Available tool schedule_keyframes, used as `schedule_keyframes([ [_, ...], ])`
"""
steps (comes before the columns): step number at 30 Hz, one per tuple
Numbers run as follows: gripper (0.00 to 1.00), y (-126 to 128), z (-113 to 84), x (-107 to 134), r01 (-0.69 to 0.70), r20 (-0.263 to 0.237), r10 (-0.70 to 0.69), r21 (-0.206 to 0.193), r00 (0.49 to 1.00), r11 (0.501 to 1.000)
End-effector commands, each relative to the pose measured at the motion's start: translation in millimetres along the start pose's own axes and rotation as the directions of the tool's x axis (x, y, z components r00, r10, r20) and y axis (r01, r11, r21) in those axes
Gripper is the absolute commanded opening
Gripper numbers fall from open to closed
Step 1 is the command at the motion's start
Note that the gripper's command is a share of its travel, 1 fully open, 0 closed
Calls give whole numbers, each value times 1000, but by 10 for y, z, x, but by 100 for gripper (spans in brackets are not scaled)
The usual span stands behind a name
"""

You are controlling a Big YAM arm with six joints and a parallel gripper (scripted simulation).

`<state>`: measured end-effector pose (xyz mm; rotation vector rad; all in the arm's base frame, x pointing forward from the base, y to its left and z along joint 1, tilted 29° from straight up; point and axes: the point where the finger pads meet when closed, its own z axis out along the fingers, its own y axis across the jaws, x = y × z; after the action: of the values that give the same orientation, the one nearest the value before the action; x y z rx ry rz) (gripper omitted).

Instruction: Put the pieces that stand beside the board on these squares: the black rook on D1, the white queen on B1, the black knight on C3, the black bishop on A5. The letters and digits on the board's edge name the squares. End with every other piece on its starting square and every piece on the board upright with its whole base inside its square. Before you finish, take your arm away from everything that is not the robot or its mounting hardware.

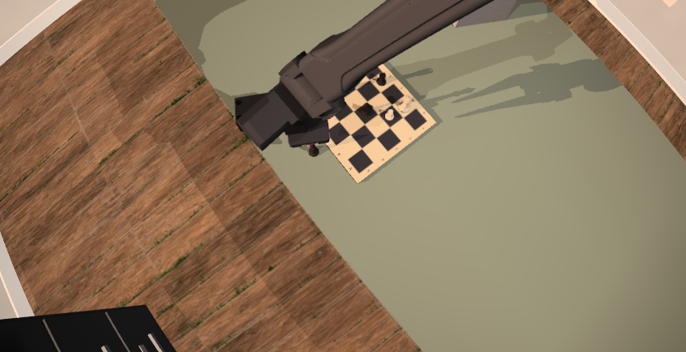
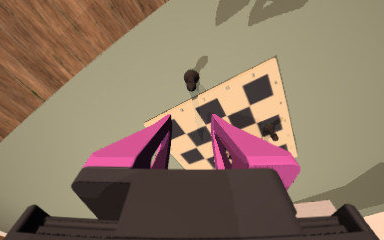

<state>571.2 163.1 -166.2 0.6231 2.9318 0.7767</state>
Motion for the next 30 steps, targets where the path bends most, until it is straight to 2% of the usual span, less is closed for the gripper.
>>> schedule_keyframes([
  [1, 35, 67, -84, -98, 13, 20, -13, -11, 1000, 1000],
  [8, 35, 65, -72, -96, 13, 20, -13, -11, 1000, 1000],
  [20, 35, 105, 74, -111, 9, 23, -9, -15, 1000, 1000],
  [22, 35, 105, 74, -111, 9, 23, -9, -15, 1000, 1000],
  [23, 35, 126, -32, -187, 7, 38, -7, -22, 999, 1000],
  [25, 35, 94, 102, -120, 7, 24, -7, -15, 1000, 1000],
  [30, 35, 123, 191, -88, 13, 20, -13, -14, 1000, 1000],
])
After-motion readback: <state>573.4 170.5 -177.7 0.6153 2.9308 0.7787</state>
